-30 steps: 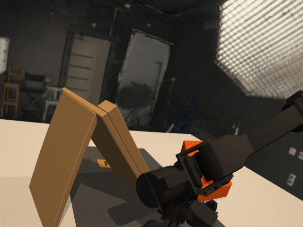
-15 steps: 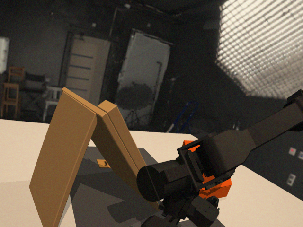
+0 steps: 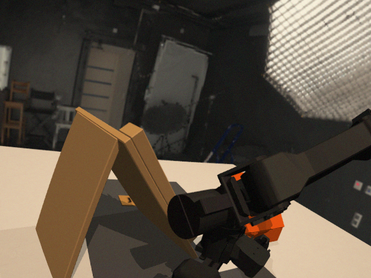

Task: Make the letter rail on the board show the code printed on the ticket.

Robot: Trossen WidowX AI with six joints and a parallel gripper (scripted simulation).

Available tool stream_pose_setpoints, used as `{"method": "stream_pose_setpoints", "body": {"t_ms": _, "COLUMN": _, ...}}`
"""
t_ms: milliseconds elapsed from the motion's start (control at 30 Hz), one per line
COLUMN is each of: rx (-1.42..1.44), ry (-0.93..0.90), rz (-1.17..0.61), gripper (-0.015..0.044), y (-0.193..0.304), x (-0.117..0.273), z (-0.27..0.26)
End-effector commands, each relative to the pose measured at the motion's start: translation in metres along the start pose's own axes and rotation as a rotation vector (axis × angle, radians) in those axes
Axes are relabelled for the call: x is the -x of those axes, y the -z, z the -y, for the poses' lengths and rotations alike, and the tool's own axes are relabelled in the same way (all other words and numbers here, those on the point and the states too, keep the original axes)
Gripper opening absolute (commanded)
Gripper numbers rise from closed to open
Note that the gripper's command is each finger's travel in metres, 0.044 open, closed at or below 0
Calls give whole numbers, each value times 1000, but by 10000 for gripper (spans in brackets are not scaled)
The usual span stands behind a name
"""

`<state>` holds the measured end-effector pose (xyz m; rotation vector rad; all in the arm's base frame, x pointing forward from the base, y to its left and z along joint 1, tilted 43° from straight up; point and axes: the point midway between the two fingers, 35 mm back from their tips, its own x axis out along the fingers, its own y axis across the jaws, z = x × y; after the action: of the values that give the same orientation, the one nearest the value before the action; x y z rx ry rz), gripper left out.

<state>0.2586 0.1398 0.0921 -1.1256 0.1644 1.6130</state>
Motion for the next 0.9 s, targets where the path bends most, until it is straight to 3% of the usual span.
{"method": "stream_pose_setpoints", "body": {"t_ms": 0, "rx": 3, "ry": 3, "rz": 2, "gripper": 0, "y": 0, "x": 3, "z": 0}}
{"method": "stream_pose_setpoints", "body": {"t_ms": 867, "rx": -182, "ry": 72, "rz": -38, "gripper": 0, "y": 15, "x": 15, "z": 25}}
